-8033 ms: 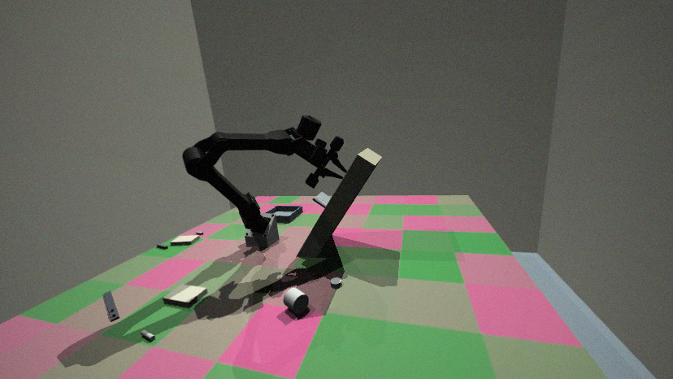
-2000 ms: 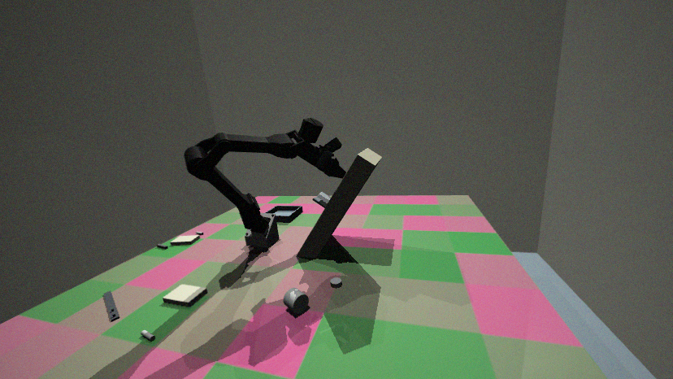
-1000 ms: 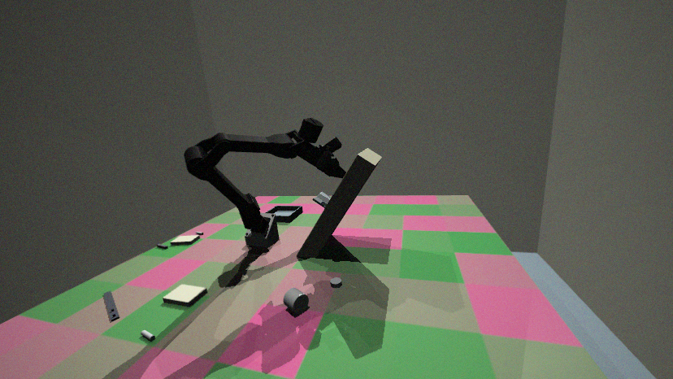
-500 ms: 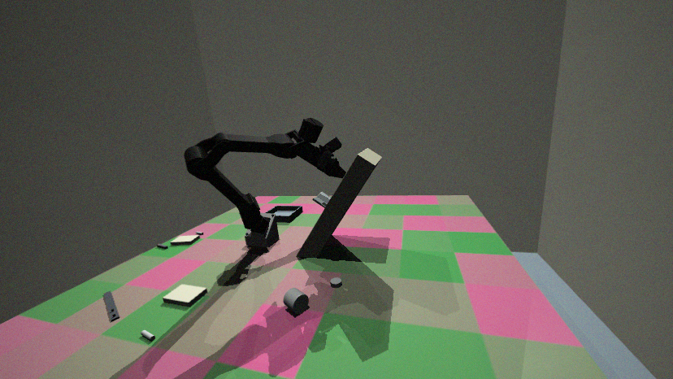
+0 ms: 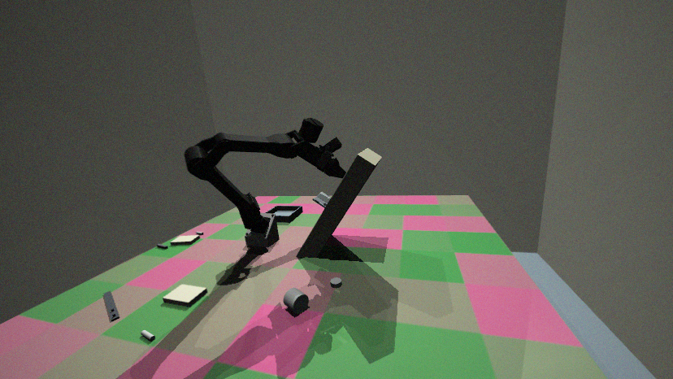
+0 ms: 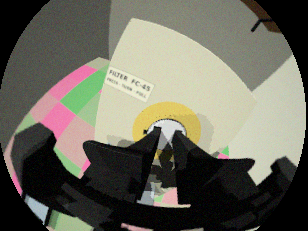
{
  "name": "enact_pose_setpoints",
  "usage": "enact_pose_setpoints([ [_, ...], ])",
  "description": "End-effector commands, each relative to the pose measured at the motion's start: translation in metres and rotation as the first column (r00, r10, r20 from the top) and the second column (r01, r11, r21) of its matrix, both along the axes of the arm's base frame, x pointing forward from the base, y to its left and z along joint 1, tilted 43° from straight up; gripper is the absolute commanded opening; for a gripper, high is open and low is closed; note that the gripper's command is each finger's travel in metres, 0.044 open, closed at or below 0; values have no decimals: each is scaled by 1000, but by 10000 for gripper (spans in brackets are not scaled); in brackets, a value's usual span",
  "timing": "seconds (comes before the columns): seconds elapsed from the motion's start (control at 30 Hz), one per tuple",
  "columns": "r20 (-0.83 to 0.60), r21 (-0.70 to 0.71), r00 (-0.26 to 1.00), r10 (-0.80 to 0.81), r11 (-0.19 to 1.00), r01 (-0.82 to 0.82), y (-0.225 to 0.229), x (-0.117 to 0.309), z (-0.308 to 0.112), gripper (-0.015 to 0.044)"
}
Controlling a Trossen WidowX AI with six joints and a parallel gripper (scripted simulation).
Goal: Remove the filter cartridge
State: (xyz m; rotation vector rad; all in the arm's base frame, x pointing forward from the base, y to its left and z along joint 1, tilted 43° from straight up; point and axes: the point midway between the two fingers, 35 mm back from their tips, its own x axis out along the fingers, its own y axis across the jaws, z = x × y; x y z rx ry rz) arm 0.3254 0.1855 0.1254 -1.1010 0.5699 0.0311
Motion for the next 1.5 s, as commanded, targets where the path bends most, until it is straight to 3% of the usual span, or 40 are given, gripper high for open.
enact_pose_setpoints([
  [0.0, -8, 4, 1000, 0, 1000, 0, 3, -6, 2, 0],
  [0.43, -17, 18, 1000, -19, 1000, 19, 18, -60, 31, 0],
  [0.63, -15, 18, 1000, -19, 1000, 20, 18, -63, 32, 0],
  [1.47, -16, 17, 1000, -19, 1000, 20, -33, -94, -16, 0],
])
